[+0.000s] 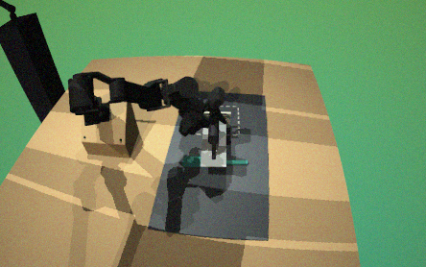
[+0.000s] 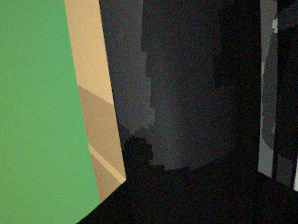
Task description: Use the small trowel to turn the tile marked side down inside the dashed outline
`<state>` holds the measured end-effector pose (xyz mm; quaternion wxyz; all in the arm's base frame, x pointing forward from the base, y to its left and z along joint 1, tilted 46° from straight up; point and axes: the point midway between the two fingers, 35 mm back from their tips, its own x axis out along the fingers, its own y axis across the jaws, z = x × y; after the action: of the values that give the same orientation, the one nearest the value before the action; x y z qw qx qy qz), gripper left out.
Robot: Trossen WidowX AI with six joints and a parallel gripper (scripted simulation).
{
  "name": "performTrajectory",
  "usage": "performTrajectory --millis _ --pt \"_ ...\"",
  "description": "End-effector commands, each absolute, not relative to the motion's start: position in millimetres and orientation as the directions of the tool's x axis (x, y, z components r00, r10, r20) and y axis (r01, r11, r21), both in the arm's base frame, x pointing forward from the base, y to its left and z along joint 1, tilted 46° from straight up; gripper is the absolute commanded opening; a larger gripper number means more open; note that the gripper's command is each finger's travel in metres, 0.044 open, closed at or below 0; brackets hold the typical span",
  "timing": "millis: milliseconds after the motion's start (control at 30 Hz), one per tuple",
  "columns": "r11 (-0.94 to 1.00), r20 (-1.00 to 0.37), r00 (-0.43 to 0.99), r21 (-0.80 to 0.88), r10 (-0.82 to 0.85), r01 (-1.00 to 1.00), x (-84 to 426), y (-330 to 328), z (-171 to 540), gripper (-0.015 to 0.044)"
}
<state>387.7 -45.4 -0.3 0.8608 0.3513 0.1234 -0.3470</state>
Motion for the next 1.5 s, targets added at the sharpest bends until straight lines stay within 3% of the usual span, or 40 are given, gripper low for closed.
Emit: performTrajectory --millis 0,1033,1467 --pt "0.515 -0.453 0.735 0.525 -0.505 0.678 389.1 -37.6 -6.8 0.0" --pt "0.515 -0.453 0.735 0.525 -0.505 0.678 388.6 -32.7 -51.6 0.0" --pt "0.515 -0.453 0.734 0.525 -0.505 0.678 393.2 -37.6 -26.3 0.0"
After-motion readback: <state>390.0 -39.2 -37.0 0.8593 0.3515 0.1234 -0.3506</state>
